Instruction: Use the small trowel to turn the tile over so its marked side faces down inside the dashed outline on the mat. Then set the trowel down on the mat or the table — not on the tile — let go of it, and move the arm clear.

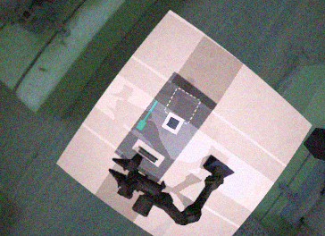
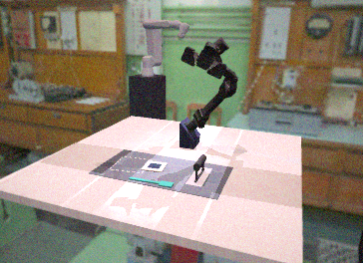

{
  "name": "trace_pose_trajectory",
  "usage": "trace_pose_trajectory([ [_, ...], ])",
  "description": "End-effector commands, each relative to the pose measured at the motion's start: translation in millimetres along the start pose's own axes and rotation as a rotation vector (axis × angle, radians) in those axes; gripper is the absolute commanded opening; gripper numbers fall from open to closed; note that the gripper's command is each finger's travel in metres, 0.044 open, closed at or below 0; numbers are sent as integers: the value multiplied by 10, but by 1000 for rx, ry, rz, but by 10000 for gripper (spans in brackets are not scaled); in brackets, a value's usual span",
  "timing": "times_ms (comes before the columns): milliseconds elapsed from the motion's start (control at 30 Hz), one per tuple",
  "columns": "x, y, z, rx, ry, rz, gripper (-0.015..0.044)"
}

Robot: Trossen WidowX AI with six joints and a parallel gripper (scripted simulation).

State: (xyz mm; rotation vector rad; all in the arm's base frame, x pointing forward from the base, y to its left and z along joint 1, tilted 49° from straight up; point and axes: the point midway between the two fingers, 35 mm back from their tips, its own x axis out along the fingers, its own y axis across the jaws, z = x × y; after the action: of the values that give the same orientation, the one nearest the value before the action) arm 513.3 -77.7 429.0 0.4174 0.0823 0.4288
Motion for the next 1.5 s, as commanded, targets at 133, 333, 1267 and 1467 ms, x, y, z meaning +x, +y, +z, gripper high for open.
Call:
trace_pose_trajectory([
  [133, 302, 106, -787, 110, 240, 26, 270],
  [333, 417, 273, -1361, 182, 423, 48, 270],
  [1267, -184, 1539, -3500, 441, 1325, 192, 270],
  [1467, -304, 1662, -3613, 461, 1406, 205, 270],
])
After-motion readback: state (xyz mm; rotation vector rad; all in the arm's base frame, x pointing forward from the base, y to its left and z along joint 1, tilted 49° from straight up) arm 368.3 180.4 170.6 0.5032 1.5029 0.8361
